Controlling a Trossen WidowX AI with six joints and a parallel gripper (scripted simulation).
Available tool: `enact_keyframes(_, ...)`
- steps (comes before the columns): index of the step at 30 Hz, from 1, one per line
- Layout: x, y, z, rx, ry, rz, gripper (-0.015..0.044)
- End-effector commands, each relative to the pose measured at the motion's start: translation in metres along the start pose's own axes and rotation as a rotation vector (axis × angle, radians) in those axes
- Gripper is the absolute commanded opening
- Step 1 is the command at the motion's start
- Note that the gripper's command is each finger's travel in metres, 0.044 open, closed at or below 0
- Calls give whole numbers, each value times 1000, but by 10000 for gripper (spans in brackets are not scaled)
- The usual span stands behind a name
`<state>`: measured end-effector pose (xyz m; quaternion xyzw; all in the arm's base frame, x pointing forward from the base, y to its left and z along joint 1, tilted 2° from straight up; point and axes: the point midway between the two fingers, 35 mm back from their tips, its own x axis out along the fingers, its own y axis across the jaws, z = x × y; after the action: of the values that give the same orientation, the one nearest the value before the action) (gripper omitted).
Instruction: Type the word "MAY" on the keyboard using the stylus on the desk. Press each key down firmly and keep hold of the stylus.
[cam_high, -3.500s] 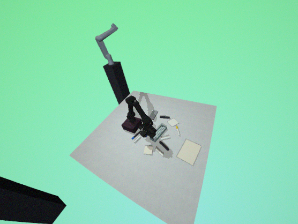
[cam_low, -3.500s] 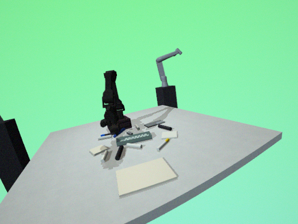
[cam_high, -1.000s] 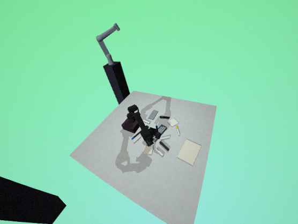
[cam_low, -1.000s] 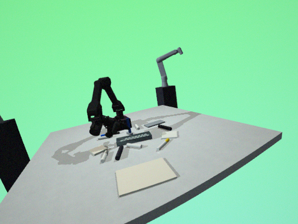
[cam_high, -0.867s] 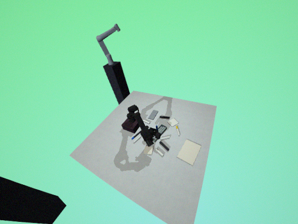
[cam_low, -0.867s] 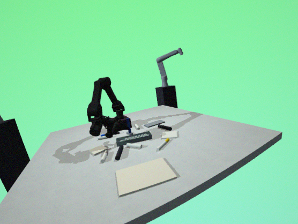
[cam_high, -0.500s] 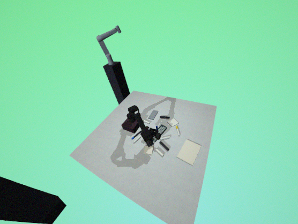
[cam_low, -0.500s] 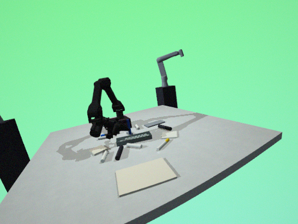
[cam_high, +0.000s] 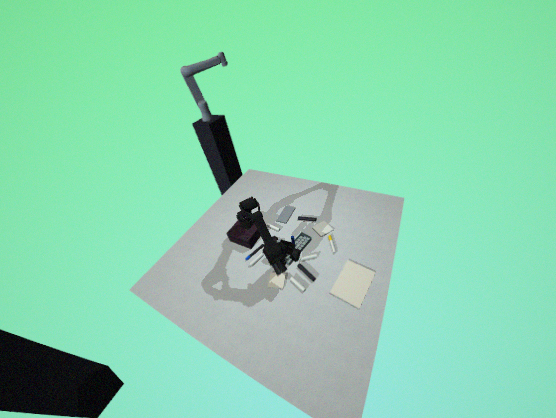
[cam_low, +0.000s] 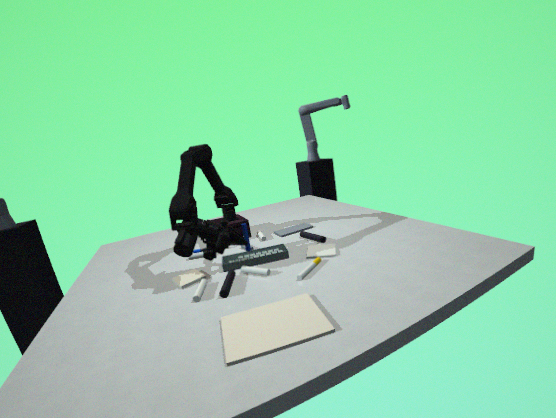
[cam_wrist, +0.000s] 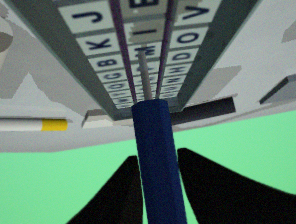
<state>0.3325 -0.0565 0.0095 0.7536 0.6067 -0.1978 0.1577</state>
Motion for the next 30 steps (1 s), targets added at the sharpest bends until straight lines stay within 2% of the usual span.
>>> enact_keyframes(1, 1, 0, 1, -2, 4, 2, 81)
enact_keyframes(13, 2, 0, 2, -2, 4, 2, 81)
enact_keyframes(22, -18, 1, -31, -2, 3, 2, 81)
enact_keyframes(30, -16, 1, -28, -3, 0, 2, 71)
